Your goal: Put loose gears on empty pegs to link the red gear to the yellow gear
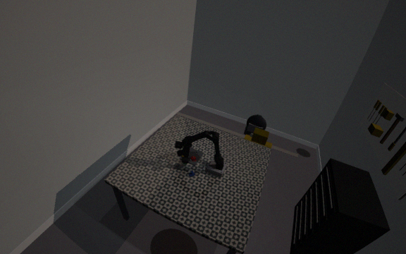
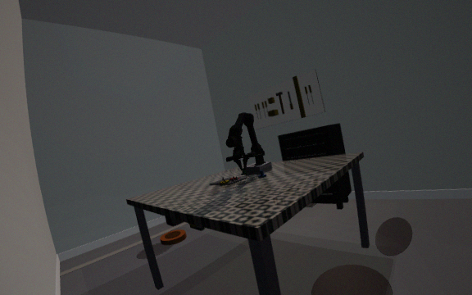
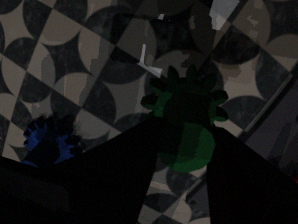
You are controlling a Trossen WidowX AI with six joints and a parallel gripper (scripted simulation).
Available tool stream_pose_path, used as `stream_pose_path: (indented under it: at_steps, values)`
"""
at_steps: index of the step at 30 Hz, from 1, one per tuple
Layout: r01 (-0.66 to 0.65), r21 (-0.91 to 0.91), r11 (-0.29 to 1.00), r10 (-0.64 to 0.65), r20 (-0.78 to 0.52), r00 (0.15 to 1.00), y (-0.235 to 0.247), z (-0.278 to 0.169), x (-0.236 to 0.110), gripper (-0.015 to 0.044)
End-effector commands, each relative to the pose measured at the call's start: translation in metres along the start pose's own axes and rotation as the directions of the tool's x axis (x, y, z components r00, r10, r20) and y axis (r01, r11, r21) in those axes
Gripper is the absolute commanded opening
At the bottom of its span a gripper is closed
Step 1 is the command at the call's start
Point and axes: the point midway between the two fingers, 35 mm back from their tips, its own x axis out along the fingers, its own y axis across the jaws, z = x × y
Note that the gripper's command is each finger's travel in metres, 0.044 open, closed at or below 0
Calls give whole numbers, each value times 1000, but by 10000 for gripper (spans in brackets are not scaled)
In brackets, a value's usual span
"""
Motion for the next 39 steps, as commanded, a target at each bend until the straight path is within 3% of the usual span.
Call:
stream_pose_path:
  at_steps: [1,32,39]
  values:
    - [2,-1,1000,-2,16,1000,-1,3,-16,0]
    - [11,25,1000,-11,-5,1000,-4,-11,-99,0]
    - [12,26,1000,-12,-6,1000,-7,-12,-98,0]
